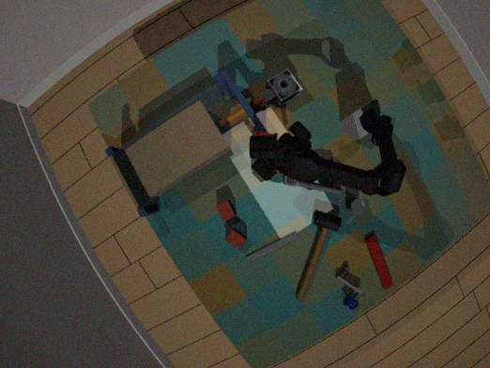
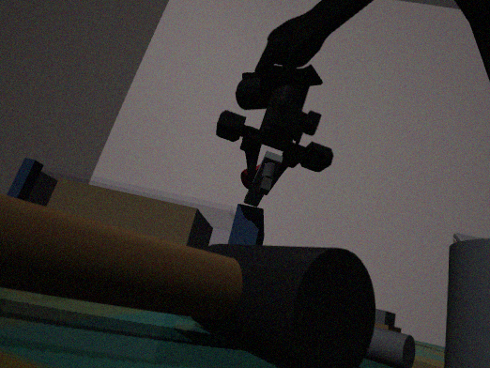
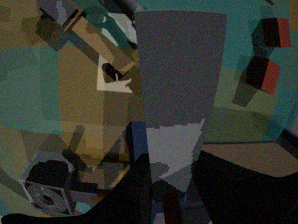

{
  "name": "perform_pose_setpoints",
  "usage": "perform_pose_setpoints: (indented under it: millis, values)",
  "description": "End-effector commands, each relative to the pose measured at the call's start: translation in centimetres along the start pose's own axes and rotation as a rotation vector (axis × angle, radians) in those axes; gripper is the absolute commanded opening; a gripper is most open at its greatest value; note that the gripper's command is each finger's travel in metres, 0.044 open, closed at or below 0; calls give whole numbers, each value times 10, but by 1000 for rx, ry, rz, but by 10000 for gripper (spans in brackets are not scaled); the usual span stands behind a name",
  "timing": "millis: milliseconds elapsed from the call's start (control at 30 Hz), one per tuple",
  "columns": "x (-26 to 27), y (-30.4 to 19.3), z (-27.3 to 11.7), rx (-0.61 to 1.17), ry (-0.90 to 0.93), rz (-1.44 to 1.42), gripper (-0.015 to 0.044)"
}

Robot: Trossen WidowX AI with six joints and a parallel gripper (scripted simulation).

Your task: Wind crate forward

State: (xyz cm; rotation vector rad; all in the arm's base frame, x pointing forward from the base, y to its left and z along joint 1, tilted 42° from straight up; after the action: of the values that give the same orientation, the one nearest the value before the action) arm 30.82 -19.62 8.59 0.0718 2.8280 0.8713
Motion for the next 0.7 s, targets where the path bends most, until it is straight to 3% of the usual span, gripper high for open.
perform_pose_setpoints:
  millis: [0, 667]
  values:
    - [15, -25, -4, 32, -1, 133, 0]
    - [131, -130, -14, 214, 92, 944, 0]
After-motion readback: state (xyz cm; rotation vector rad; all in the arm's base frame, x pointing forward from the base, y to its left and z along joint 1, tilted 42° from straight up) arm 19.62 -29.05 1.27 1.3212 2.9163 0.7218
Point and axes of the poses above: the point midway between the two fingers, 35 mm back from their tips, its own z axis out along the fingers, its own x axis across the jaws, y = z × x, the point moved 8 cm from there along -z, back along the fingers, and after that the axes turned 5 degrees about z, right-handed, at the moved point
